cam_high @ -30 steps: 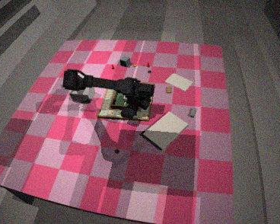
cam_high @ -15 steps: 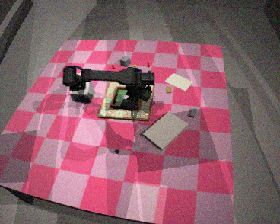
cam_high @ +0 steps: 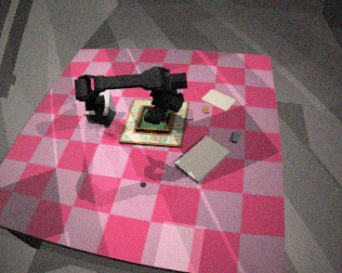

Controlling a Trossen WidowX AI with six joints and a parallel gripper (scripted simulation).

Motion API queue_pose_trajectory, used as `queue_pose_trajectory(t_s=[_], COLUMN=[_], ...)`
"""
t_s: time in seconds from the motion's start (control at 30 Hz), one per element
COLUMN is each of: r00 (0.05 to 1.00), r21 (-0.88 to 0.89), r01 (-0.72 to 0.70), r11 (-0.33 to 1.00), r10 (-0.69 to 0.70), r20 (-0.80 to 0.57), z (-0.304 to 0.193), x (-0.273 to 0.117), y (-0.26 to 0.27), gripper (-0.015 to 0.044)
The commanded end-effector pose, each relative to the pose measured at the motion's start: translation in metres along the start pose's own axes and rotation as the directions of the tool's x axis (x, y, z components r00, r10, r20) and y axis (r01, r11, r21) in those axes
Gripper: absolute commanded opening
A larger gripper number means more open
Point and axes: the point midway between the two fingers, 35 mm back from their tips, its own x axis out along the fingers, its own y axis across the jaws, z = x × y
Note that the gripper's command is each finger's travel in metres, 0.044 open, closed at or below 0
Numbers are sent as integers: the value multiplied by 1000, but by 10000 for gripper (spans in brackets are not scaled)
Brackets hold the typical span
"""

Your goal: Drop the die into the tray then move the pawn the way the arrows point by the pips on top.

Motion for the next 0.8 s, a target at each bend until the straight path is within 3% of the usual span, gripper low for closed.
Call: queue_pose_trajectory(t_s=[0.0,0.23,0.77], r00=[1000,1000,1000], r21=[2,4,4], r01=[-2,2,4], r11=[1000,1000,1000], r10=[2,-2,-4], r20=[-6,-4,-3], z=[13,38,38], x=[20,70,106], y=[4,10,10], gripper=[0,0,0])
